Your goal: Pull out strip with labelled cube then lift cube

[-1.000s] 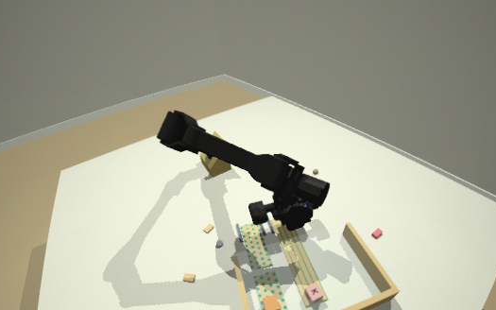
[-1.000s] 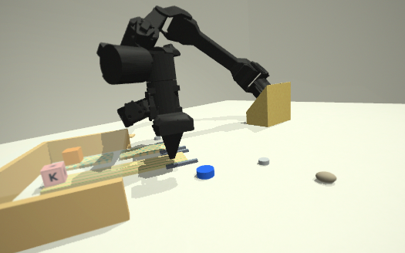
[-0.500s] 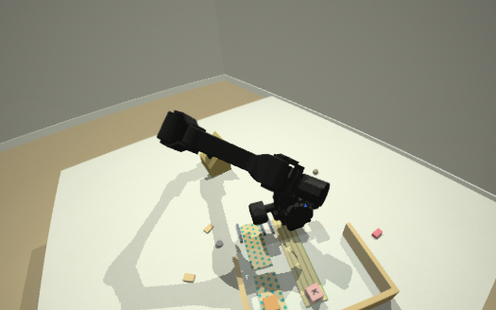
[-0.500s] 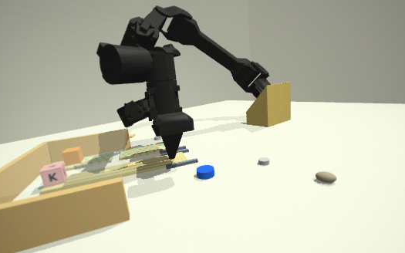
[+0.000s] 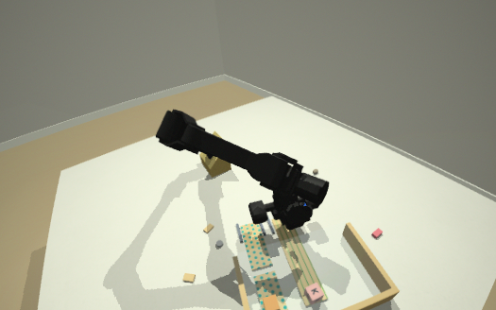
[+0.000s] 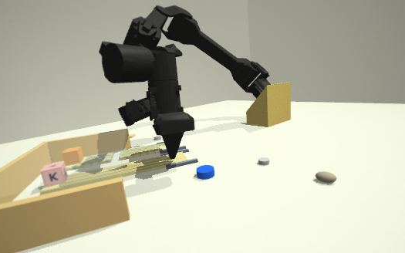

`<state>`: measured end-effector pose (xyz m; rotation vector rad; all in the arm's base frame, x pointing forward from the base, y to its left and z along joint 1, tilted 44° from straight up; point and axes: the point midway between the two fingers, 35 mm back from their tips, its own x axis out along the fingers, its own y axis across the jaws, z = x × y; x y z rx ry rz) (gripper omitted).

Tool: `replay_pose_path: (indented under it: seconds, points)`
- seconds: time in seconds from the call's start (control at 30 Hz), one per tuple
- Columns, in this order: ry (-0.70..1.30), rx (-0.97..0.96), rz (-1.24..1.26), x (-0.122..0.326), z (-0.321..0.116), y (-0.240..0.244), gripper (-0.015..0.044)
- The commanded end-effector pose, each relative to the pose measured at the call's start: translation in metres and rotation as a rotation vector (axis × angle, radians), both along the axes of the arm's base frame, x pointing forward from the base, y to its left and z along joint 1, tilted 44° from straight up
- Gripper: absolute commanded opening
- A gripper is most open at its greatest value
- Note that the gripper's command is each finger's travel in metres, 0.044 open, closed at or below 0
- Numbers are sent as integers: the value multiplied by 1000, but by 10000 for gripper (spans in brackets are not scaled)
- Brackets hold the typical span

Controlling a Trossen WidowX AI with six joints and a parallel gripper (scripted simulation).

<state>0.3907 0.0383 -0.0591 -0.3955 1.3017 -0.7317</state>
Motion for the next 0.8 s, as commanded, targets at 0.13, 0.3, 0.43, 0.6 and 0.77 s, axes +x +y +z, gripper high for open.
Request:
replay_pose_path:
  seconds: [0.13,0.3,0.43,0.6,0.77]
  points:
    - [18,-4,-9,-16,-8,-2,0]
    - [18,-4,-9,-24,-10,-1,0]
    - [19,-4,-9,-30,-12,0,0]
    - [19,-4,-9,-37,-14,1,0]
    - [20,-4,-9,-45,-16,2,0]
